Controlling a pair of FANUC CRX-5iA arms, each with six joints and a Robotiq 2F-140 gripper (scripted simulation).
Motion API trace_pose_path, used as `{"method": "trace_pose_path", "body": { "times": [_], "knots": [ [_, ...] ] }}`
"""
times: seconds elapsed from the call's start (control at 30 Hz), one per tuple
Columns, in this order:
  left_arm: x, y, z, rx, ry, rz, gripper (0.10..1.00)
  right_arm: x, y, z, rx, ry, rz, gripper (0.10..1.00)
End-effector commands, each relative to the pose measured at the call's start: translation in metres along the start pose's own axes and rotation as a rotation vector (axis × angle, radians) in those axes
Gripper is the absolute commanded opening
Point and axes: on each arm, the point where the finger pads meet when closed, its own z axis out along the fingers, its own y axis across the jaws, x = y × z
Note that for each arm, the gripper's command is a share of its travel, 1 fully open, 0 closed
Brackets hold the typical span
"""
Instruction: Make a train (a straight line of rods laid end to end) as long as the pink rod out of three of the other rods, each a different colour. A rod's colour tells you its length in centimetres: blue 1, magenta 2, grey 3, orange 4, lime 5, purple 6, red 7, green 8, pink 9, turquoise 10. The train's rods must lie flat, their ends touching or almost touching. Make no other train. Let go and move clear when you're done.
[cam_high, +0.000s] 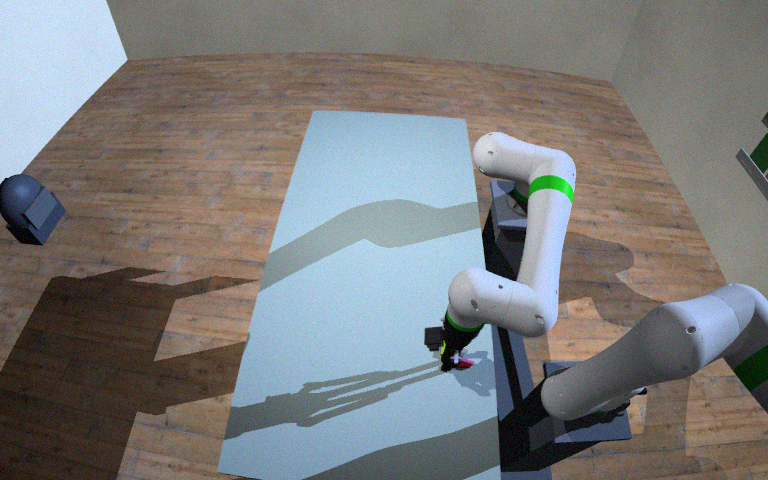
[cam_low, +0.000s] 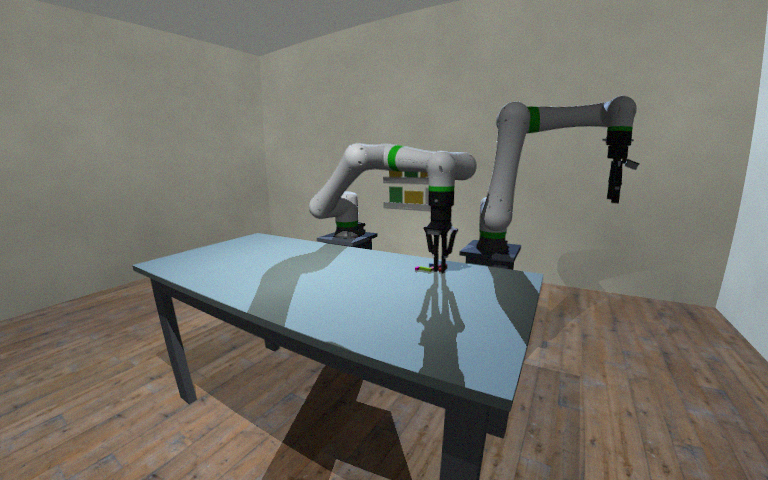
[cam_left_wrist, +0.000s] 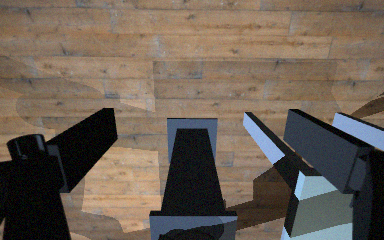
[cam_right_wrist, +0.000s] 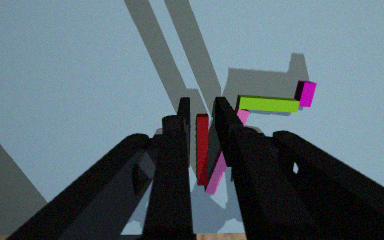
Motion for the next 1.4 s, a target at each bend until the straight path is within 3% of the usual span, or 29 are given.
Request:
{"method": "trace_pose_path", "body": {
  "times": [0.0,0.23,0.27,1.37],
  "knots": [
    [0.0003,0.0002,-0.001,0.0,0.002,0.0,1.0,0.0004,-0.0005,-0.0016,0.002,0.001,0.0,0.231],
    [0.0003,0.0002,-0.001,0.0,0.002,0.0,1.0,0.0004,-0.0005,-0.0016,0.002,0.001,0.0,0.231],
    [0.0003,0.0002,-0.001,0.0,0.002,0.0,1.0,0.0004,-0.0005,-0.0016,0.002,0.001,0.0,0.124],
    [0.0003,0.0002,-0.001,0.0,0.002,0.0,1.0,0.0004,-0.0005,-0.0016,0.002,0.001,0.0,0.124]
  ]
}}
